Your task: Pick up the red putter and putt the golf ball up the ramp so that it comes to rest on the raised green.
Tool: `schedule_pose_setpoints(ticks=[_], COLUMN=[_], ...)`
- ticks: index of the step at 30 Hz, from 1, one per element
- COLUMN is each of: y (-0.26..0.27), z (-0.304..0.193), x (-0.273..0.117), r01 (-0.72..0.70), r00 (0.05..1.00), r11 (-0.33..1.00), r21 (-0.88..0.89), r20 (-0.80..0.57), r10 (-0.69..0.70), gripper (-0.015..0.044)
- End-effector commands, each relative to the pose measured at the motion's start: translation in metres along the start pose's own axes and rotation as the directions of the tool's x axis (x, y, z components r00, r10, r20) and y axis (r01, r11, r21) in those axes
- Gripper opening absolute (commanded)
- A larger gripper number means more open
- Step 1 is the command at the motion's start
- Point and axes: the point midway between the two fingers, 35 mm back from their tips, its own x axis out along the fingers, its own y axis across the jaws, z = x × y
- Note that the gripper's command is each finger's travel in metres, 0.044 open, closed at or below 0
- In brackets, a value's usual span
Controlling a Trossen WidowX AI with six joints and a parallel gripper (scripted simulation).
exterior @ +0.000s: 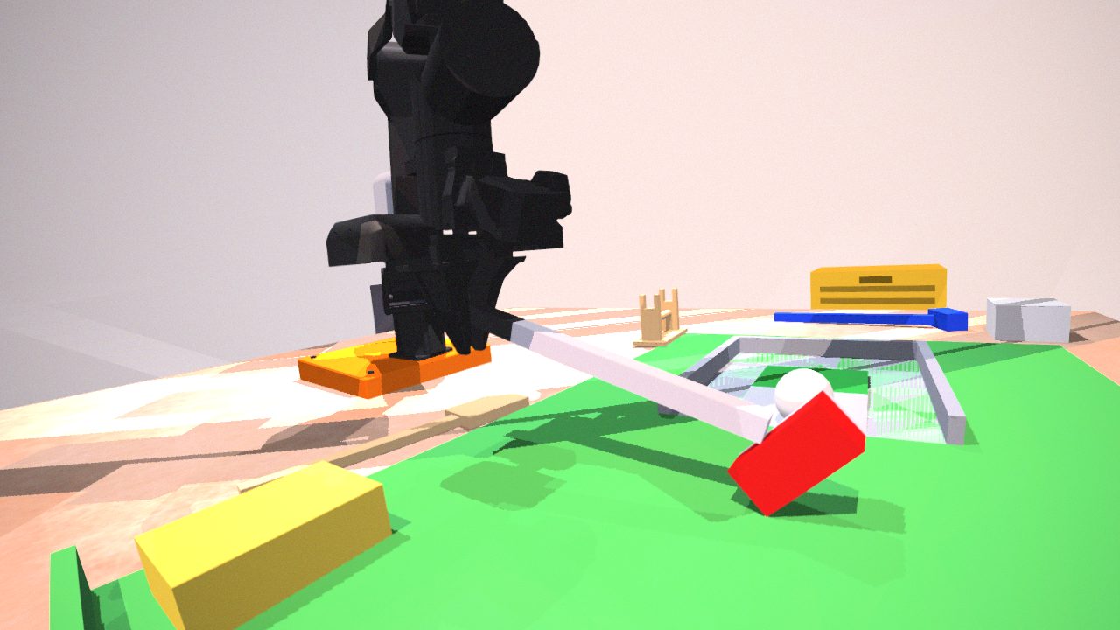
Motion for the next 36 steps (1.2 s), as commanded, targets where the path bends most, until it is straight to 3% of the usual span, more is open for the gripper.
schedule_pose_setpoints(ticks=[1, 12, 36], y=[0.001, 0.002, 0.003], z=[-0.001, -0.002, -0.003], x=[-0.011, -0.059, -0.051], r01=[0.01, 0.01, -0.001], r00=[1.0, 1.0, 1.0], r11=[1.0, 1.0, 1.0], r21=[0.008, 0.008, 0.004], r20=[0.009, 0.009, -0.005], r10=[-0.01, -0.01, 0.002], gripper=[0.0, 0.0, 0.0])
